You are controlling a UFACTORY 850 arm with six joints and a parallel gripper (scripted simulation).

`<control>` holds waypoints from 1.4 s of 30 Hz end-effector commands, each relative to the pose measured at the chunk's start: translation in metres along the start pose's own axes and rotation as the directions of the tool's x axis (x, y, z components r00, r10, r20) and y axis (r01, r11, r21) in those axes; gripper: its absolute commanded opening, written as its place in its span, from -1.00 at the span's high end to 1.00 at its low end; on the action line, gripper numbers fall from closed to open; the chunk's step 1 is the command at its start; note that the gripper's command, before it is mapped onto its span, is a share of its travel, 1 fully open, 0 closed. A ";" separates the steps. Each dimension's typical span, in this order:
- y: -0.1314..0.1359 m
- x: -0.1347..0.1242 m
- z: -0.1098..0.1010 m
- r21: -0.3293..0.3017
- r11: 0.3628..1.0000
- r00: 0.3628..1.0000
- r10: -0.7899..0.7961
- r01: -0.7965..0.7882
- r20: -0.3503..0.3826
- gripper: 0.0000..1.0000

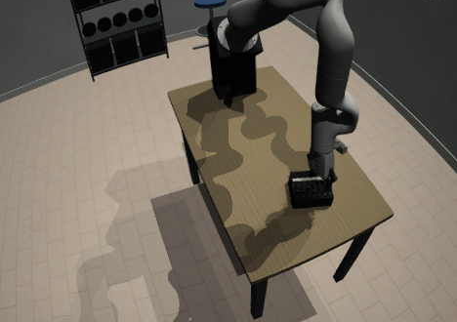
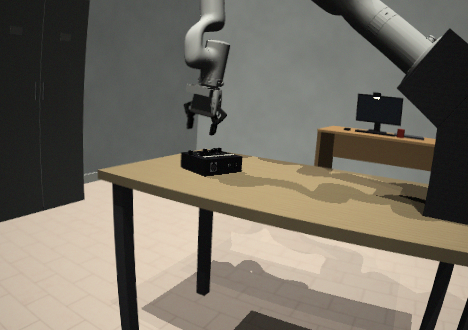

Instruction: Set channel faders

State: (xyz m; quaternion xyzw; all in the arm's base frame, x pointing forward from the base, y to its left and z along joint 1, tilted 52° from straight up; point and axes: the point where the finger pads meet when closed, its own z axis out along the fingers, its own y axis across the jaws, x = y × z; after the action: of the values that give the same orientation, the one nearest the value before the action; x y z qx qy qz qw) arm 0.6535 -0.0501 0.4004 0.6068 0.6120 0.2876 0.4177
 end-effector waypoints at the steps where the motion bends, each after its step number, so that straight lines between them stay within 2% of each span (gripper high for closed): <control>1: 0.007 0.000 0.008 0.009 0.962 0.961 -0.273 0.273 0.037 -1.00; 4: 0.009 0.001 0.011 0.004 0.909 0.909 -0.416 0.416 0.039 -1.00; 6: 0.009 0.001 0.011 0.004 0.909 0.909 -0.416 0.416 0.039 -1.00; 7: 0.010 0.001 0.012 0.003 0.838 0.837 -0.545 0.545 0.045 -1.00; 10: 0.011 0.001 0.013 0.005 0.766 0.764 -0.643 0.643 0.052 -1.00; 14: 0.011 0.001 0.014 0.021 0.628 0.626 -0.777 0.778 0.071 -1.00; 19: 0.011 0.001 0.014 0.077 0.461 0.453 -0.886 0.884 0.102 -1.00; 42: 0.011 0.001 0.014 0.077 0.461 0.453 -0.886 0.884 0.102 -1.00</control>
State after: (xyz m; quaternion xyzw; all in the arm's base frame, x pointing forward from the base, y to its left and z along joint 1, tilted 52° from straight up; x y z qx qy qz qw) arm 0.6708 -0.0505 0.4022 0.2204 0.8123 -0.0144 0.5398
